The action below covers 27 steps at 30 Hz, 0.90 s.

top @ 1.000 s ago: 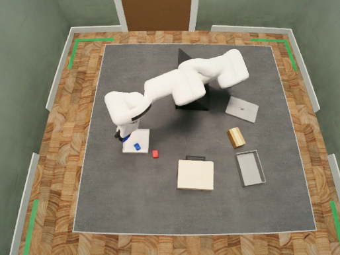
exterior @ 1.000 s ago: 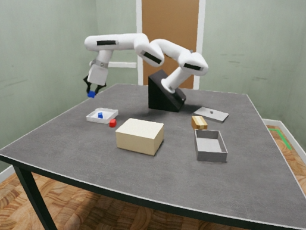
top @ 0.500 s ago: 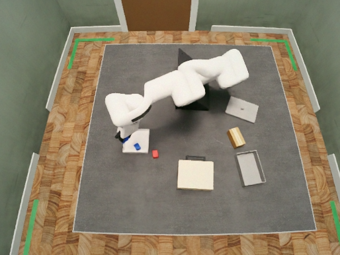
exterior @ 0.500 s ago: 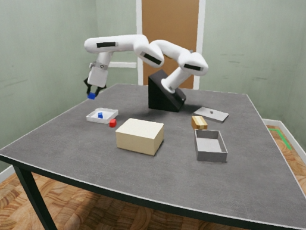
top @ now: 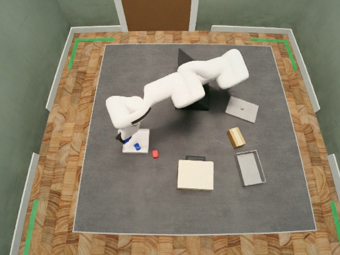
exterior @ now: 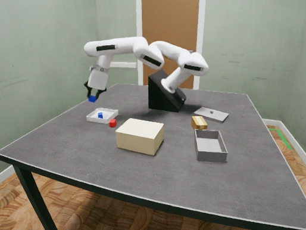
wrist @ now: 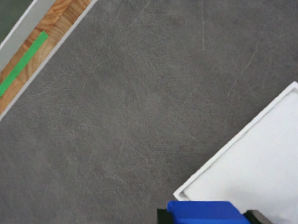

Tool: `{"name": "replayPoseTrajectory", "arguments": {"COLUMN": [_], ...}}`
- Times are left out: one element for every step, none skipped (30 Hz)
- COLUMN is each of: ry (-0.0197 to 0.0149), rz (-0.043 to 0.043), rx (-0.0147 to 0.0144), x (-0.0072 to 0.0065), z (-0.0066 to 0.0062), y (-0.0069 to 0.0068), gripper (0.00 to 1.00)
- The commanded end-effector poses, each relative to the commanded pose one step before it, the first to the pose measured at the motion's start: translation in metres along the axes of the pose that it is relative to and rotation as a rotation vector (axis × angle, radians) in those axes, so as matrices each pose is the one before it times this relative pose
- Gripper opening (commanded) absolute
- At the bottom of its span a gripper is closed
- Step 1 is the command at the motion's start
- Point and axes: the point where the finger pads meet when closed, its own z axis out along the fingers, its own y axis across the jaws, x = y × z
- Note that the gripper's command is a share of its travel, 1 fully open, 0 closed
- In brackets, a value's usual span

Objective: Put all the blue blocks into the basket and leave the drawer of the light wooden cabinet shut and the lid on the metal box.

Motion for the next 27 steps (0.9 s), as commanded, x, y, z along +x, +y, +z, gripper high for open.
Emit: {"name": "replayPoseTrajectory", "arguments": {"ry": [-0.05502,-0.00019,-0.00019,-0.00018,-0.00017,-0.00018,0.0,0.0,-0.00053,-0.00018,-0.00009,-0.00001,-0.00003,-0.00008,-0.00016,-0.00018,-0.0002,-0.00019,-0.00018,-0.00016,-0.00014,-0.00013,-0.00012,0.0,0.0,-0.00038,-0.00015], "rz": [-0.00106,0.00002,0.00001,0.0,0.00001,-0.00001,0.0,0.0,0.00002,0.00004,0.00001,-0.00004,-0.00006,-0.00004,-0.00002,0.00002,0.00003,0.00003,0.00002,0.00001,0.00001,0.0,0.0,0.0,0.0,0.00001,0.00005], "rx": [-0.26935,-0.00103,-0.00097,-0.00092,-0.00089,-0.00088,0.0,0.0,-0.00281,-0.00106,-0.0004,0.00013,0.00001,-0.00038,-0.00075,-0.00099,-0.00107,-0.00104,-0.00094,-0.00083,-0.00073,-0.00067,-0.00063,0.0,0.0,-0.00203,-0.00093], "x": [-0.00064,-0.00005,-0.00005,-0.00005,-0.00005,-0.00005,0.0,0.0,-0.00005,-0.00005,-0.00005,-0.00005,-0.00005,-0.00005,-0.00006,-0.00005,-0.00005,-0.00005,-0.00005,-0.00005,-0.00005,-0.00005,-0.00005,0.0,0.0,-0.00005,-0.00004], "z": [0.00608,0.00189,0.00193,0.00197,0.00198,0.00203,0.0,0.0,0.00204,0.00208,0.0021,0.00211,0.00215,0.00214,0.00219,0.00218,0.00221,0.00221,0.00222,0.00222,0.00222,0.00223,0.00221,0.0,0.0,0.00223,0.0022], "y": [0.00054,0.00024,0.00024,0.00024,0.00025,0.00024,0.0,0.0,0.00025,0.00024,0.00025,0.00025,0.00025,0.00026,0.00025,0.00026,0.00025,0.00025,0.00025,0.00025,0.00025,0.00024,0.00025,0.0,0.0,0.00024,0.00024], "gripper": [0.0,0.0,0.0,0.0,0.0,0.0,0.0,0.0,0.0,0.0,0.0,0.0,0.0,0.0,0.0,0.0,0.0,0.0,0.0,0.0,0.0,0.0,0.0,0.0,0.0,0.0,0.0]}}
